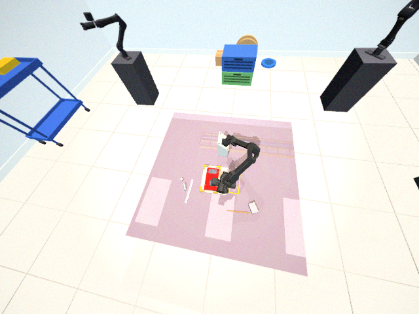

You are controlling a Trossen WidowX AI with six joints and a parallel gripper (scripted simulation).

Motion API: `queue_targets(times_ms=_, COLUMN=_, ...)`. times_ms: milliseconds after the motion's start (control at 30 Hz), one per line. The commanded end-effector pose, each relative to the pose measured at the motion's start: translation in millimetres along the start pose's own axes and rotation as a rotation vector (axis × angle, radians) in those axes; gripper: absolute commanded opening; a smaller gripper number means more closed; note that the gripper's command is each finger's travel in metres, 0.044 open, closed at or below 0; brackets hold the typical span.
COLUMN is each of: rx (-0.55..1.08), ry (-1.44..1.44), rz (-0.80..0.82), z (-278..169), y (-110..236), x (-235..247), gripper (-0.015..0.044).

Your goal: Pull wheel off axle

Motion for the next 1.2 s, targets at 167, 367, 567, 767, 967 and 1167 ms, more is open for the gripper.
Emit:
queue_targets(times_ms=167, rx=-0.005, ry=-0.010, rz=0.000, z=0, y=9, x=-2, gripper=0.0000)
queue_targets(times_ms=367, rx=-0.005, ry=-0.010, rz=0.000, z=0, y=11, x=-2, gripper=0.0000)
queue_targets(times_ms=567, rx=-0.004, ry=-0.010, rz=0.000, z=0, y=13, x=-2, gripper=0.0000)
queue_targets(times_ms=767, rx=-0.004, ry=-0.011, rz=0.000, z=0, y=15, x=-2, gripper=0.0000)
queue_targets(times_ms=967, rx=-0.004, ry=-0.011, rz=0.000, z=0, y=17, x=-2, gripper=0.0000)
queue_targets(times_ms=1167, rx=-0.004, ry=-0.011, rz=0.000, z=0, y=19, x=-2, gripper=0.0000)
Point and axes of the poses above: the point midway between the two fingers, 35 mm back from their tips, its own y axis back along the fingers, its own x axis across the jaws, z = x × y, the point moved 8 cm from there along y, back along the fingers, and after that the axes turned 9 degrees about -y, right-handed, at the moved point
